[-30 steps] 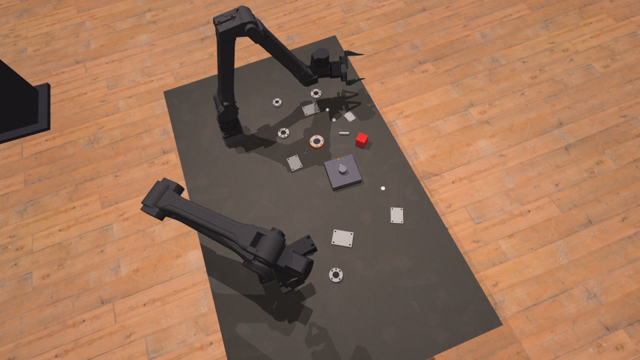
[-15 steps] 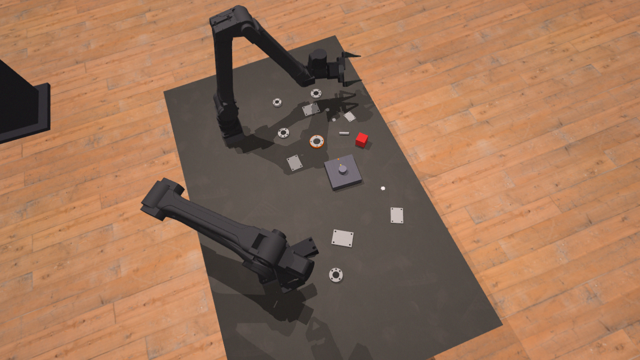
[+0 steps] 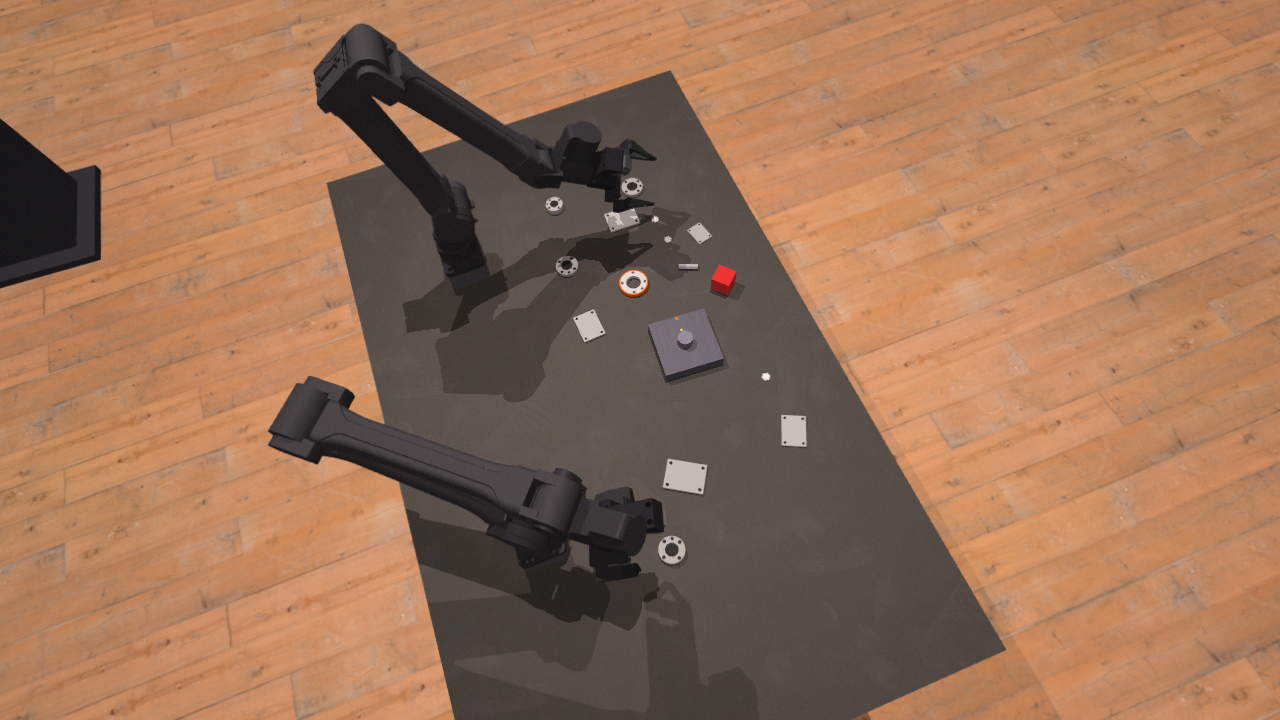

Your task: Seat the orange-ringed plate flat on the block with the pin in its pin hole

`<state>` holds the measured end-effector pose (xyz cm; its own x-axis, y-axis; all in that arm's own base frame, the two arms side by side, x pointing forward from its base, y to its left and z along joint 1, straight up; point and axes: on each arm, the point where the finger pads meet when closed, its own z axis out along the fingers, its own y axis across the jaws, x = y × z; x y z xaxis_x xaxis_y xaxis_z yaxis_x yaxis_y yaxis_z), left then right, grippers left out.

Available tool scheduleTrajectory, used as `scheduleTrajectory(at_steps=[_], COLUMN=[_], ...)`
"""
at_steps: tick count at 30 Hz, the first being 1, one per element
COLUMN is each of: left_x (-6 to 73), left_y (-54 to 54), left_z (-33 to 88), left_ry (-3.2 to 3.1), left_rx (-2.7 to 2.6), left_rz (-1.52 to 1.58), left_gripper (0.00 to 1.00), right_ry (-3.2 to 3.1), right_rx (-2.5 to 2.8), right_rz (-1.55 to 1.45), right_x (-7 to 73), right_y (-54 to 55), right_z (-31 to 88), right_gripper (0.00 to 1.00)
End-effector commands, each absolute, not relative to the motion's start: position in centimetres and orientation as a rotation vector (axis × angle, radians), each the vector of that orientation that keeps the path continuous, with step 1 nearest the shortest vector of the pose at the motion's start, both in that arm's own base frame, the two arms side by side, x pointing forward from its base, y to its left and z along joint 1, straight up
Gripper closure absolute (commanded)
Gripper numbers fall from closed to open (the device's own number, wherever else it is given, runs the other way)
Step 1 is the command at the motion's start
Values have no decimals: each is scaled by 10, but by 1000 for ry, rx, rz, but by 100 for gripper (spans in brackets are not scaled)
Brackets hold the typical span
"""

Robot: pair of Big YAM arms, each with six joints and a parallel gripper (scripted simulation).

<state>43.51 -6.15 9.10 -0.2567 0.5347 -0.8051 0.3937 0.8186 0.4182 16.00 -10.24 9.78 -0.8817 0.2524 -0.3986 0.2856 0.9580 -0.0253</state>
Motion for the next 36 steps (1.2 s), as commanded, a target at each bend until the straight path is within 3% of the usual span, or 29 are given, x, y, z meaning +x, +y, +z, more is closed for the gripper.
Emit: scheduleTrajectory(at_steps=[1,17,36], left_x=[381,239,207], left_y=[-76,-96,-103], left_z=[90,63,63], left_ry=[2036,2400,2455], left_rx=[630,550,578], left_rz=[35,-152,-186], left_gripper=[0,0,0], right_ry=[2581,2446,2446], right_rx=[591,599,611], right_rz=[-155,-199,-200], right_x=[188,221,218], right_y=[-109,-115,-116], right_z=[80,68,68], right_gripper=[0,0,0])
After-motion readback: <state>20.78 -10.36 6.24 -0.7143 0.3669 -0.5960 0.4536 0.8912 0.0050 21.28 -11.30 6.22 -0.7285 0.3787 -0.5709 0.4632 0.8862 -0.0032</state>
